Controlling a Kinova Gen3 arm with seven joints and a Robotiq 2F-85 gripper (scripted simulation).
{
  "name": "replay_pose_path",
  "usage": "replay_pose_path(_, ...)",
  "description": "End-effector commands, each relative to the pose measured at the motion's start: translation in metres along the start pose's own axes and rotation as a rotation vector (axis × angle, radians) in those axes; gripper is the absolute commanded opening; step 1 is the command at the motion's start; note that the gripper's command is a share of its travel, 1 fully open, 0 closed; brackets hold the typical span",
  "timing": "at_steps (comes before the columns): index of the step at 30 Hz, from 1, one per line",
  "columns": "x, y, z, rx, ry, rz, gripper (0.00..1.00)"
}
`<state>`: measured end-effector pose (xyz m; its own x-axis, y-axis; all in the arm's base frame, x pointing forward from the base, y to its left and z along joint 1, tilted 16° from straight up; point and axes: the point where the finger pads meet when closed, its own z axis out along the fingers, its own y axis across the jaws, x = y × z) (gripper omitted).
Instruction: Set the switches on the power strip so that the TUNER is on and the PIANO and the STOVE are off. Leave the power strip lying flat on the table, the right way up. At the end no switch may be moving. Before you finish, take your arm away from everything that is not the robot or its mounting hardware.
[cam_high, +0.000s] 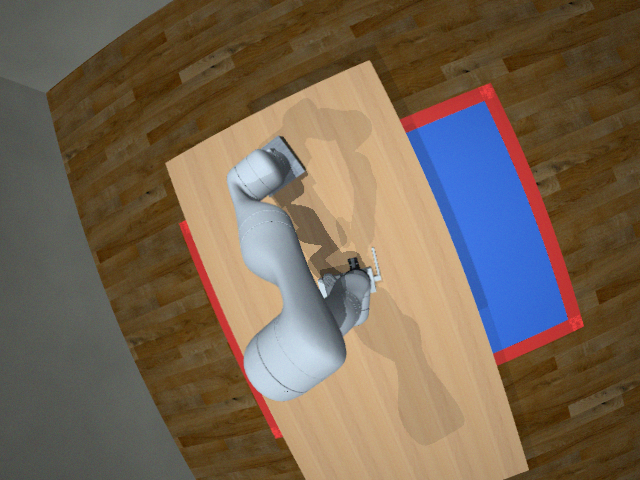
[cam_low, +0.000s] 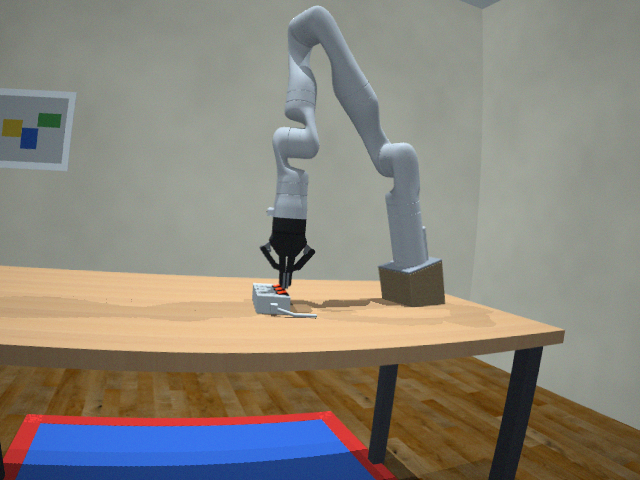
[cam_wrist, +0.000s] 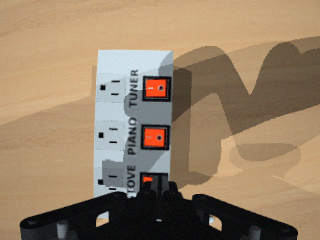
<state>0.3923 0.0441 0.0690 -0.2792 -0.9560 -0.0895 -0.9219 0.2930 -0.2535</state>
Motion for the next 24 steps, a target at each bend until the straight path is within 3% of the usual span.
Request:
replay_pose_path(1, -0.0006, 0.0025, 0.0008, -0.003, -0.002, 0.005, 0.00)
replay_pose_path(24, -0.0041, 0.0019, 0.0007, -0.001, -0.003, 0.005, 0.00)
